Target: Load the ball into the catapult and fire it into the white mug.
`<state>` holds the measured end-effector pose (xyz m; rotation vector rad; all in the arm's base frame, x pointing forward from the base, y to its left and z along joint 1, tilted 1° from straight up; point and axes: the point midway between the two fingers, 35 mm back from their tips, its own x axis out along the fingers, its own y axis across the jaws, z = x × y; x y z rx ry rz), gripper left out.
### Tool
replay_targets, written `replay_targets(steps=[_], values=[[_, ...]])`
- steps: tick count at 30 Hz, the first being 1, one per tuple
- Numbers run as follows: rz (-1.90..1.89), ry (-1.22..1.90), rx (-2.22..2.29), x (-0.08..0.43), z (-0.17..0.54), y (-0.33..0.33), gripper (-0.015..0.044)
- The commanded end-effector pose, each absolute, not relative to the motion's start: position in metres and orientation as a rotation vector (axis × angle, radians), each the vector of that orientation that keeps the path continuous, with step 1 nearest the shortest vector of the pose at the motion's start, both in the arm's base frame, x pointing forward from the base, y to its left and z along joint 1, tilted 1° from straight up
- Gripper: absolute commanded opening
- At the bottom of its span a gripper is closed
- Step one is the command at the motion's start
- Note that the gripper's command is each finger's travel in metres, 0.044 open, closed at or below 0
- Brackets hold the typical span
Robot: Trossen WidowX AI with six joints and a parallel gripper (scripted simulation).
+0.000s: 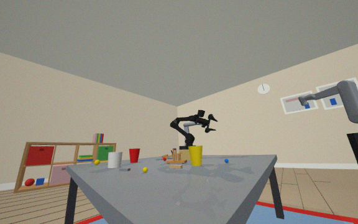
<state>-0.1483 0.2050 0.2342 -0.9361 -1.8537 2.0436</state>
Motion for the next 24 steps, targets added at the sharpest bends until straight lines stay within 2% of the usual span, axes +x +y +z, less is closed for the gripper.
replay_targets(steps=[1, 24], values=[[2.051, -1.692, -1.073, -0.127, 0.225, 0.226, 0.044], [1.961, -0.754, -1.574, 0.02, 0.17, 0.28, 0.044]])
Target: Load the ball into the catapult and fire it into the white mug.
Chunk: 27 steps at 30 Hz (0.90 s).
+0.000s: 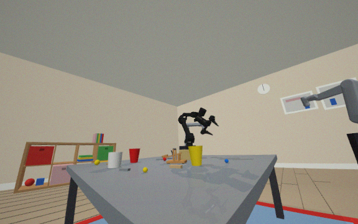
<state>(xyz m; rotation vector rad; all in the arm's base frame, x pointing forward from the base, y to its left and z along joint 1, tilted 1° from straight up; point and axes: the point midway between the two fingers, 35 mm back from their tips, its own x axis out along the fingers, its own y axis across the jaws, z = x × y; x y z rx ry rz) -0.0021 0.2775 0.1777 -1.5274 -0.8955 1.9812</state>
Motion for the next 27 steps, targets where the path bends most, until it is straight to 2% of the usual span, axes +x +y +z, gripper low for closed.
replay_targets(steps=[1, 15, 27], values=[[1.955, -0.71, -1.584, 0.027, 0.167, 0.279, 0.044], [1.838, -0.124, -1.675, 0.118, 0.133, 0.258, 0.044], [1.711, 0.376, -1.679, 0.193, 0.106, 0.209, 0.044]])
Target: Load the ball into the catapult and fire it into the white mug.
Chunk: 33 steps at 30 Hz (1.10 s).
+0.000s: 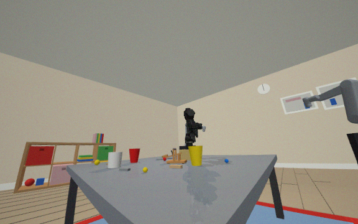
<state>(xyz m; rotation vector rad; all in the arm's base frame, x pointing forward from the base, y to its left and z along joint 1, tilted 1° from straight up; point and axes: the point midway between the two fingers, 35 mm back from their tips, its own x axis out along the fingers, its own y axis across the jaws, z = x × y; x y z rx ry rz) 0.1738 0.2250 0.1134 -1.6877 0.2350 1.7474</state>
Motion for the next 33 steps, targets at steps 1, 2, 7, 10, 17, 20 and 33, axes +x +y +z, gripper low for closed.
replay_targets(steps=[1, 2, 7, 10, 17, 20, 33], values=[[1.7, 0.418, -1.675, 0.199, 0.104, 0.204, 0.044], [1.689, 0.46, -1.671, 0.204, 0.102, 0.198, 0.044], [1.636, 0.667, -1.638, 0.227, 0.091, 0.164, 0.044], [1.606, 0.788, -1.609, 0.238, 0.084, 0.141, 0.044], [1.582, 0.884, -1.582, 0.248, 0.08, 0.121, 0.044], [1.582, 0.884, -1.582, 0.249, 0.056, 0.122, 0.044], [1.583, 0.884, -1.581, 0.249, 0.024, 0.123, 0.044]])
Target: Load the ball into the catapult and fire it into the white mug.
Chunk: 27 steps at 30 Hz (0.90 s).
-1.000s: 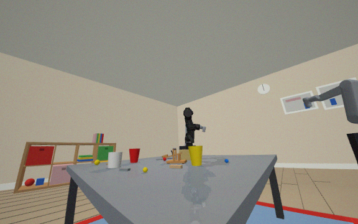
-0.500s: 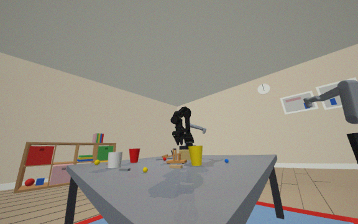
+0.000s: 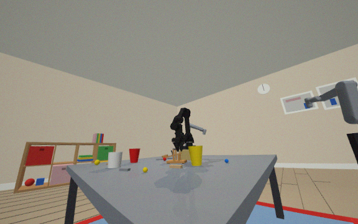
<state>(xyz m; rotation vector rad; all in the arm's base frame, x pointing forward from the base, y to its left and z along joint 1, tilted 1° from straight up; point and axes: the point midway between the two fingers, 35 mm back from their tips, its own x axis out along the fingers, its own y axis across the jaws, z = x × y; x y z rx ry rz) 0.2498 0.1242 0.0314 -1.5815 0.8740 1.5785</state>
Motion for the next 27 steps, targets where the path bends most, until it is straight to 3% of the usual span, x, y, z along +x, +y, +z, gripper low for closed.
replay_targets(steps=[1, 27], values=[[1.583, 0.884, -1.581, 0.249, 0.022, 0.124, 0.044], [1.583, 0.885, -1.581, 0.248, -0.02, 0.125, 0.044]])
